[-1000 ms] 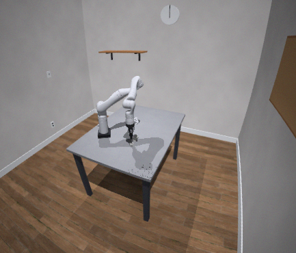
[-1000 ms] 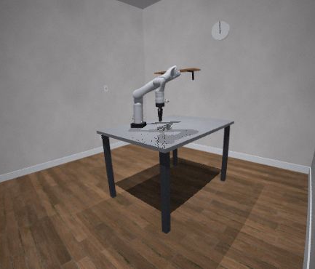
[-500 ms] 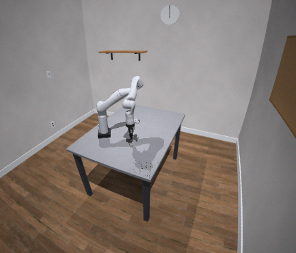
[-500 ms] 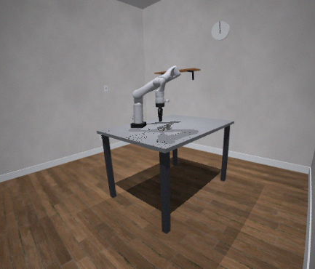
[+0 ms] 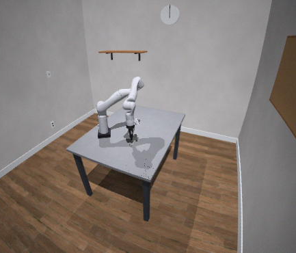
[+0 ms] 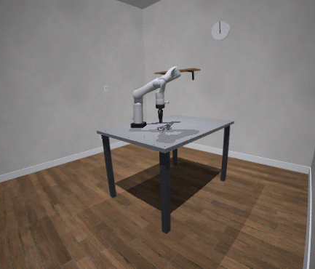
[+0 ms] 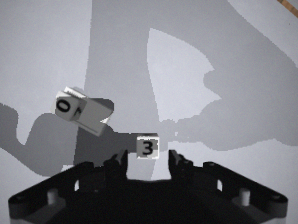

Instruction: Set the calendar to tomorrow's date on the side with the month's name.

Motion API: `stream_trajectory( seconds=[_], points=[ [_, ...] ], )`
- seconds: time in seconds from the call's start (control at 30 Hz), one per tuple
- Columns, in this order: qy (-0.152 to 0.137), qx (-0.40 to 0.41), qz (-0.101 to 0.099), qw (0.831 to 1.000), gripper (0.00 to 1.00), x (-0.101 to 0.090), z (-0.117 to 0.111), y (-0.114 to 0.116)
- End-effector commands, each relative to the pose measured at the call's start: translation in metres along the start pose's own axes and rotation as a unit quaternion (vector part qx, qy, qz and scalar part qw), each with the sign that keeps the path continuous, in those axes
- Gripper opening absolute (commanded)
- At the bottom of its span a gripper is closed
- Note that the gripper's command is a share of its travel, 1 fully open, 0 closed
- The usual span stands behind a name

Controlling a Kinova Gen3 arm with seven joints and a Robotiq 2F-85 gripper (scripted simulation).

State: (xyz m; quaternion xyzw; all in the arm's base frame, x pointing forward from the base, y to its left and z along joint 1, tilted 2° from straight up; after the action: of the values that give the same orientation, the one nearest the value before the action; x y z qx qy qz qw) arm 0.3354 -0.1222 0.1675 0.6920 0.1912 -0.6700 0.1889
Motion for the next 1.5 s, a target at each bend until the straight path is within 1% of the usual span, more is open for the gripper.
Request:
stream_trajectory(
  seconds=[0.0,0.3,0.37,0.8,1.47],
  points=[
    [-0.002,0.001,0.000,1.000,0.48,0.004,0.001,0.000],
    [-0.002,0.001,0.000,1.000,0.48,0.018,0.001,0.000],
    [-0.002,0.001,0.000,1.000,0.48,0.018,0.001,0.000],
    [-0.002,0.001,0.000,1.000,0.48,0.034,0.001,0.000],
    [-0.002,0.001,0.000,1.000,0.48,0.039,0.001,0.000]
  ],
)
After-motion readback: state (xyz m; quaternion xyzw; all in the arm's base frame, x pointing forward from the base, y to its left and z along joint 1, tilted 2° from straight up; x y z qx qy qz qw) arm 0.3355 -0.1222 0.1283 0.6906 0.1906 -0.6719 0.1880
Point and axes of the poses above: the point where the finger pads meet when closed, its own x axis out along the fingers, its own y axis across the jaws, z = x × y, the point moved 10 cm from there along -x, back along the fingers, and after that the axes turned 6 degrees about -x, right-handed, at the moved point
